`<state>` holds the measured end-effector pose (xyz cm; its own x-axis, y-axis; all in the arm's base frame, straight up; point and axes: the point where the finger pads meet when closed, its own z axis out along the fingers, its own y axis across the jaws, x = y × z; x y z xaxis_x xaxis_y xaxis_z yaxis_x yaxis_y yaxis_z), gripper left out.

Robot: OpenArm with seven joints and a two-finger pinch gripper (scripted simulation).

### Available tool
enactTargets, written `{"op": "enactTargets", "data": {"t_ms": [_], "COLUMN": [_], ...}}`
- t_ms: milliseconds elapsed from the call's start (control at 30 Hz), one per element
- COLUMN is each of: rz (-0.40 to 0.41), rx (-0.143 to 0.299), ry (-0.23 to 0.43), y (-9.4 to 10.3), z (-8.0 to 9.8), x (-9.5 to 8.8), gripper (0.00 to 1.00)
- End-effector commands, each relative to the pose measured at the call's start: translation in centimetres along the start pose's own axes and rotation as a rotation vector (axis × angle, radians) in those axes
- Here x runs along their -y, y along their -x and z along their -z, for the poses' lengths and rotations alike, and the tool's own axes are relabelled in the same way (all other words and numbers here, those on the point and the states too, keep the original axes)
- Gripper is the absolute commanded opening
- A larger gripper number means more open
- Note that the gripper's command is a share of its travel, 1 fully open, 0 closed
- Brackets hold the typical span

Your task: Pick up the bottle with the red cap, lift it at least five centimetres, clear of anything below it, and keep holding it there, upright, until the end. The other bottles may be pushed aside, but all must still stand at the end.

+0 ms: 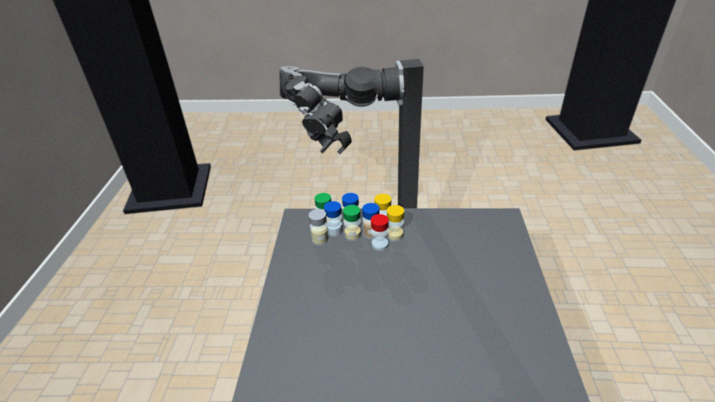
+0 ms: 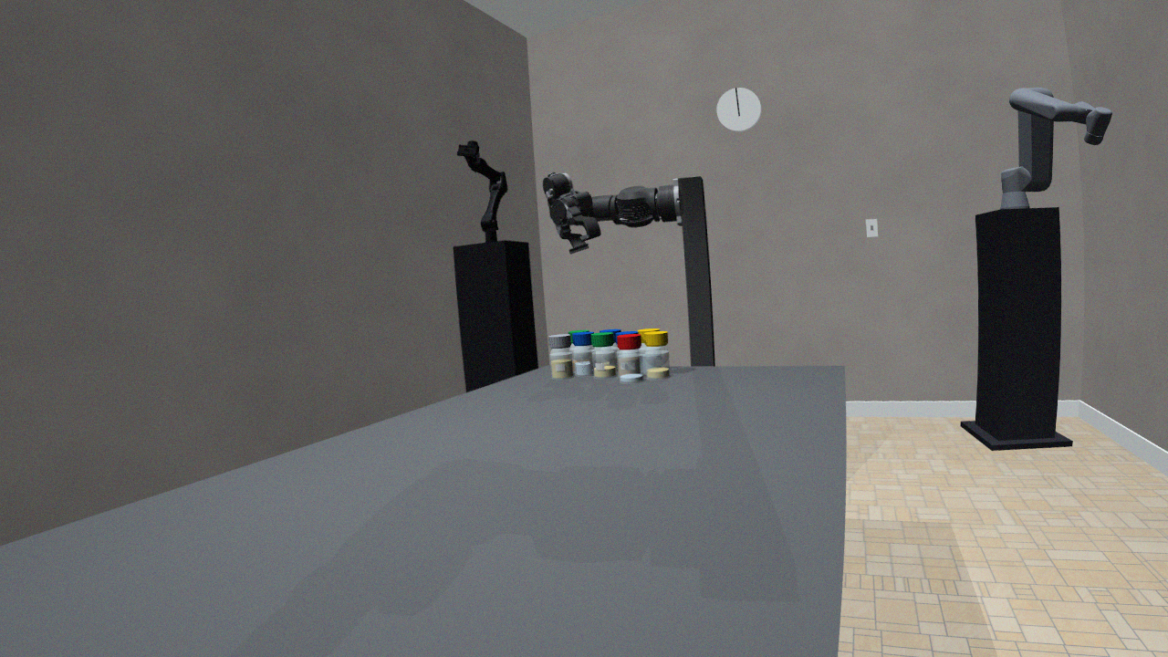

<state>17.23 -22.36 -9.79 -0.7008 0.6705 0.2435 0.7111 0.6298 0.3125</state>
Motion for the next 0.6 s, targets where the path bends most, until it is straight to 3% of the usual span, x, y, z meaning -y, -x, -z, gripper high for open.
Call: {"op": "enactTargets", "data": {"t_ms": [0,133,467,567], "rz": [0.001,0.001,0.047,0.047], "rx": [0.002,0.002,0.004,0.004], "ry": [0.002,0.002,-0.107,-0.107], "y": [0.0,0.0,2.0,2.0], "z": [0.1,0.1,-4.1,-4.1], "x": [0.0,0.0,-1.6,-1.6], "gripper": [0.45,0.45,0.45,0.45]}}
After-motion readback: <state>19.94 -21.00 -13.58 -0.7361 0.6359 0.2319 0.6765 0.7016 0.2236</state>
